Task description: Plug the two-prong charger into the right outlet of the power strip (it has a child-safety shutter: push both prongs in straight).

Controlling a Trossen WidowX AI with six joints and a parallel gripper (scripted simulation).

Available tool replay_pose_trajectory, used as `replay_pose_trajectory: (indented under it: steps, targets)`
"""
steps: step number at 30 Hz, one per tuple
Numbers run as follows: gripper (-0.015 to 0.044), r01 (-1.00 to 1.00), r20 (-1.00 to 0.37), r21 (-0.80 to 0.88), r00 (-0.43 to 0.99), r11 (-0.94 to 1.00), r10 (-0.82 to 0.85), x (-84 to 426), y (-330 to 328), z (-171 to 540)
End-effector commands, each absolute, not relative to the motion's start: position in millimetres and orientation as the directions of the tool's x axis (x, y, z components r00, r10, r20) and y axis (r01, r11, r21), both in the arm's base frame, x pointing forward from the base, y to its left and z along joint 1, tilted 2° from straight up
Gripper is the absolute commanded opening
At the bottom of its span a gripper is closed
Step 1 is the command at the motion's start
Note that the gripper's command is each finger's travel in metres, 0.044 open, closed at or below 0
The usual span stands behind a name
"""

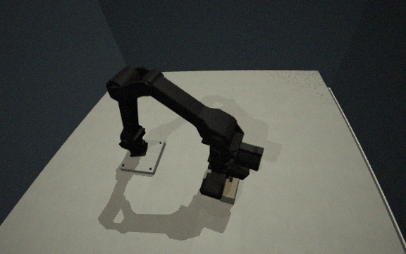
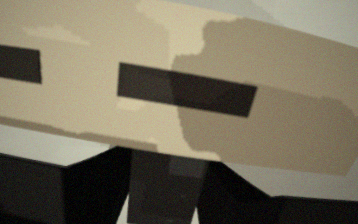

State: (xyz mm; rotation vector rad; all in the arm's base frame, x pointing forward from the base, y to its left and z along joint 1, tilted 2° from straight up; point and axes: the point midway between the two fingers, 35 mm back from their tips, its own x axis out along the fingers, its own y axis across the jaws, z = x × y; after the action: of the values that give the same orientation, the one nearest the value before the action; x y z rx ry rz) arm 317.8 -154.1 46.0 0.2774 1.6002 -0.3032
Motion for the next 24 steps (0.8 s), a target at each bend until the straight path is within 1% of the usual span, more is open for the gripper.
replay_pose_trajectory:
  steps: [1,24]
  targets:
    - [0.0000,0.361,-0.999,-0.029,-0.024,0.932,-0.021,324.4,-157.7,45.5]
    - [0.0000,0.361,-0.999,-0.029,-0.024,0.932,-0.021,322.1,-156.7,45.7]
